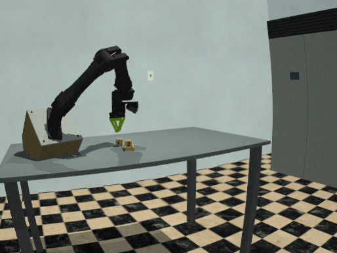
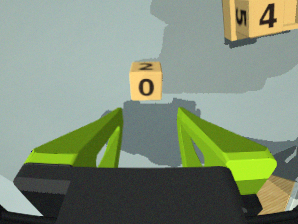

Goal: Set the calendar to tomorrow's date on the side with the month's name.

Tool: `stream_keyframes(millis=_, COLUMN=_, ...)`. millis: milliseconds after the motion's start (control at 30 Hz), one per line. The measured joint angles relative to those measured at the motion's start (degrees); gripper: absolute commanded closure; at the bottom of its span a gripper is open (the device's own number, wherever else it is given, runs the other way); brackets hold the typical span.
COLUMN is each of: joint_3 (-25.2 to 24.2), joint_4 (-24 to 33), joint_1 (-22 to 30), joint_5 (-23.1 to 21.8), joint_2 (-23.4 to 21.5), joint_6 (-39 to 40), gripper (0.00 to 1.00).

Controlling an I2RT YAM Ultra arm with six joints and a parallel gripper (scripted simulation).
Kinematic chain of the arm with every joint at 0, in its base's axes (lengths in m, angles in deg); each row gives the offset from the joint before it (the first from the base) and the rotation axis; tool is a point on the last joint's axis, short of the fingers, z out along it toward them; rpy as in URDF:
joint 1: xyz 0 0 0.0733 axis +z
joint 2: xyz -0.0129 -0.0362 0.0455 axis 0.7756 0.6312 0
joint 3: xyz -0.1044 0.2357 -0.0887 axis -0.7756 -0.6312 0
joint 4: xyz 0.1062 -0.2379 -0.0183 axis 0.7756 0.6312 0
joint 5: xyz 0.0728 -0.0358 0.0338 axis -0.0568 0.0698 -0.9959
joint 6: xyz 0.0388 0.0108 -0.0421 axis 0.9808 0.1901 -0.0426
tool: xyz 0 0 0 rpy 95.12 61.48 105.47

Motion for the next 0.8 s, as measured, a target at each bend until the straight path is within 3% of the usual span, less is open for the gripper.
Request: stream_keyframes(millis=800, joint_3=-2.38, joint_4=-7.48, joint_1=-3.3, joint_5=0.24, joint_2=2.08, joint_6=-4.15, gripper=0.55)
